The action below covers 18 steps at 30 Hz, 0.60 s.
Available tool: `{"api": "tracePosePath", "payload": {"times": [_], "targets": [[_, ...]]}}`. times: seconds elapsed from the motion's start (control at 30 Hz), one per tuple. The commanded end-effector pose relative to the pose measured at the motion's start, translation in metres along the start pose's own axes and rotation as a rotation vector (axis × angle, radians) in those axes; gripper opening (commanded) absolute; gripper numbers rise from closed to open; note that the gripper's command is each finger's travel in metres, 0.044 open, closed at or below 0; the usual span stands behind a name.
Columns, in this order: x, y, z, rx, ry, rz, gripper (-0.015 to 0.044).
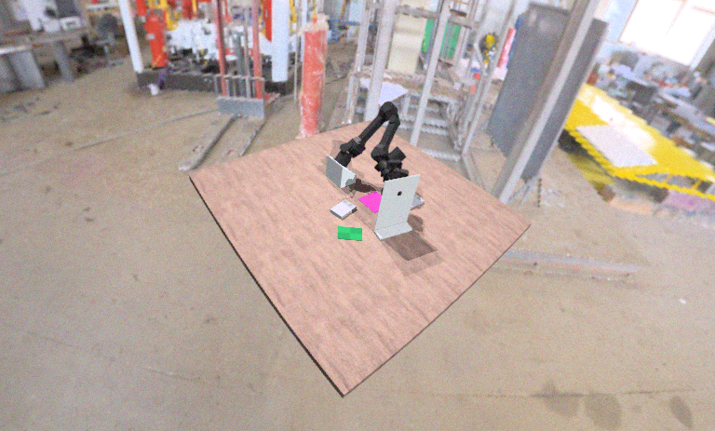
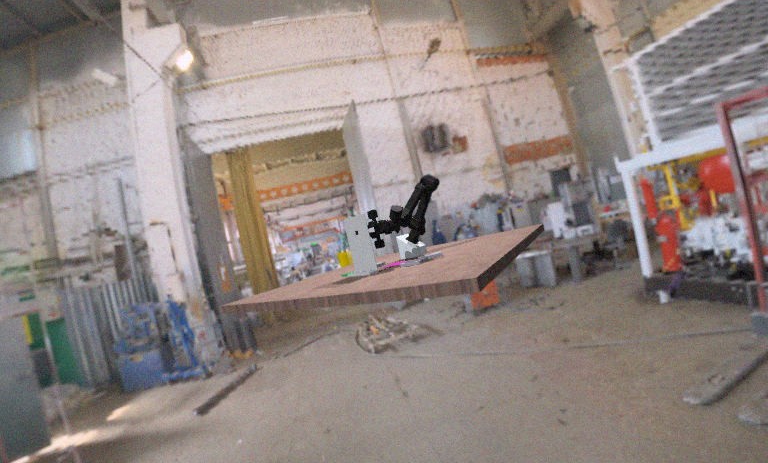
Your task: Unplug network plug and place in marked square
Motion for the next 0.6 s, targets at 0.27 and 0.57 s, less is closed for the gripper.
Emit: {"api": "tracePosePath", "payload": {"times": [0.27, 0.57], "targets": [[0.0002, -0.0002, 0.0002, 0.002, -0.006, -0.003, 0.0], [-0.0016, -0.0054, 0.0, 0.003, -0.006, -0.003, 0.0]]}}
Point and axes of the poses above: the point midway between the two fingers, 35 mm back from their tips, its own y axis out along the fingers, its own z axis across the jaws, x = y × z, the point moved 7 cm from there along -y, back along the fingers, and after that the axes turned 2 degrees about -y, right-handed, at the moved point
